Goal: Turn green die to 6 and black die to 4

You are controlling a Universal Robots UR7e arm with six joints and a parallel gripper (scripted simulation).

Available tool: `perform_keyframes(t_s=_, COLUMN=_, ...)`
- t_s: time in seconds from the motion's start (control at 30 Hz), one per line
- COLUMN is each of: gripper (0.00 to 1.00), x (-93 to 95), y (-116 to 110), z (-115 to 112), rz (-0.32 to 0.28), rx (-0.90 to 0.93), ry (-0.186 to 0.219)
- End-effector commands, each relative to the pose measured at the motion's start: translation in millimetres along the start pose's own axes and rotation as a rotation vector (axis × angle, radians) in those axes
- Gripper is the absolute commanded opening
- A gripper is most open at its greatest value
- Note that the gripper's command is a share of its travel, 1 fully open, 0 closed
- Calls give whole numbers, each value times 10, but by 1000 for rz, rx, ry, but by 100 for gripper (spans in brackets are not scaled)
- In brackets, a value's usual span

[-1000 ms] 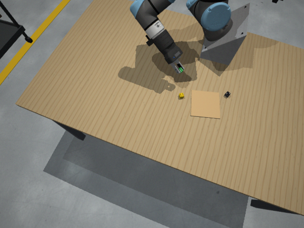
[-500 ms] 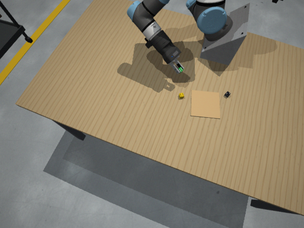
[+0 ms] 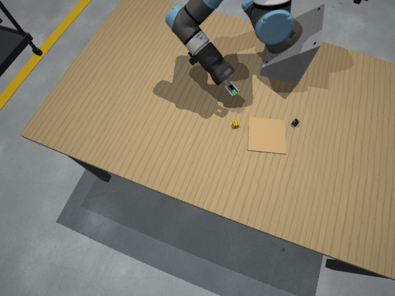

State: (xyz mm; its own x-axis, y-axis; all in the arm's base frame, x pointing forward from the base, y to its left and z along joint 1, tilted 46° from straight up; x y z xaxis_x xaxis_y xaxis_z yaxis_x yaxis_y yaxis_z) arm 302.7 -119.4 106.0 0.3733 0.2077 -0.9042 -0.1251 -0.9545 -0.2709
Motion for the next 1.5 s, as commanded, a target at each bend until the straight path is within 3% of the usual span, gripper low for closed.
perform_keyframes(t_s=0.0, gripper=40, x=39, y=72, z=8, rz=0, rx=0, ry=0)
perform_keyframes(t_s=0.47, gripper=40, x=254, y=482, z=53, rz=0, rx=0, ry=0)
perform_keyframes(t_s=1.47, gripper=40, x=286, y=542, z=60, rz=0, rx=0, ry=0)
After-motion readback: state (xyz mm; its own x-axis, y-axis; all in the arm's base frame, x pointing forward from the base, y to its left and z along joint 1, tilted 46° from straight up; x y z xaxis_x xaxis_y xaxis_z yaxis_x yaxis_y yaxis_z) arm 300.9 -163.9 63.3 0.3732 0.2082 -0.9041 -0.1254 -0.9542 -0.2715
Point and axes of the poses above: the point where the finger pads meet when closed, its own x axis out along the fingers, its own z axis across the jaws, y = z × x, the point moved 1 cm from there along -x, back along the fingers, and after that the axes turned 6 degrees about -x, right-handed, at the moved point
